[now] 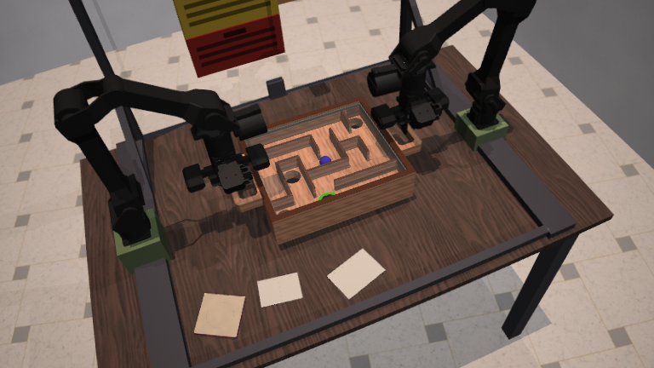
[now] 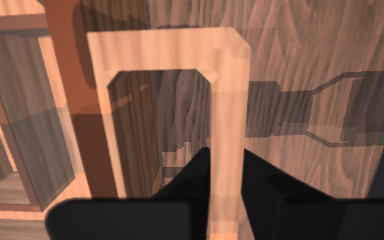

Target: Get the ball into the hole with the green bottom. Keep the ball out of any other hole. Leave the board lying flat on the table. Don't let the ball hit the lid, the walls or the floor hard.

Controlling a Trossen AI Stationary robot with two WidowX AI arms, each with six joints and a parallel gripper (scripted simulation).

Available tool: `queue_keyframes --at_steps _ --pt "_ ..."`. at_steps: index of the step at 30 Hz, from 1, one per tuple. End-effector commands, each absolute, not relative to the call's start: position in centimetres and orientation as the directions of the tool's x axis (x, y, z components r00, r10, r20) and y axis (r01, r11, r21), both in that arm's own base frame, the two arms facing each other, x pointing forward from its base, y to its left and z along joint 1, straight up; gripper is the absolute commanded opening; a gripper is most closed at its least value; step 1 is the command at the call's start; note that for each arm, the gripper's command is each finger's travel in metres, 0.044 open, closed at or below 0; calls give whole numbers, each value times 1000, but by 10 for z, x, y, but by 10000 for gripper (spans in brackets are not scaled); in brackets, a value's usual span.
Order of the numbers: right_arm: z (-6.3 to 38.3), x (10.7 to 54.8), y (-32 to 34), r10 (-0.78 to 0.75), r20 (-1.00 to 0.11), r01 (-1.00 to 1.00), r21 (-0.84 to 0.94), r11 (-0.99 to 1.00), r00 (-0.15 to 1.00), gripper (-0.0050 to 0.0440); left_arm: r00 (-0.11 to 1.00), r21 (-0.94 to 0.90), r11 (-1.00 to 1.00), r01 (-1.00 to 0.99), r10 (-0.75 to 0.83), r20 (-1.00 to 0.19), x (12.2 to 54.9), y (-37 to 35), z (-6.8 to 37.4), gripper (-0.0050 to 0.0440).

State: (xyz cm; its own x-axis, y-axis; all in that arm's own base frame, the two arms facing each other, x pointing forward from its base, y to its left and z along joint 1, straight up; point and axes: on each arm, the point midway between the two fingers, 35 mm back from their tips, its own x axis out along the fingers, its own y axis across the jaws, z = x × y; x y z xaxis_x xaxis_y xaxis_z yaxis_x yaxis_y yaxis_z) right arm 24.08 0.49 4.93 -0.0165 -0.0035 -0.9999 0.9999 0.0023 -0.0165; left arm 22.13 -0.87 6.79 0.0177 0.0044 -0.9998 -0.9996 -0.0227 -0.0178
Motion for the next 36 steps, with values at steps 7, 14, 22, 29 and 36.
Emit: queue_keyframes --at_steps 7,14,22,29,36 --pt "39 235 5 7 -996 996 85 3 85 -50 -26 26 -20 -999 -11 -1000 237 -8 96 -50" --pt "50 243 5 9 -998 998 55 2 55 -50 14 -13 -21 -1000 -9 -1000 228 -9 87 -50" --pt "67 248 5 -3 -1000 1000 -14 2 -14 -50 77 -77 -24 -997 6 -997 222 -9 68 -50" --pt "56 239 6 -5 -1000 1000 9 2 9 -50 51 -51 -22 -998 -1 -999 232 -9 79 -50" --pt "47 236 5 5 -999 999 48 3 48 -50 12 -12 -21 -1000 -8 -1000 235 -9 88 -50"
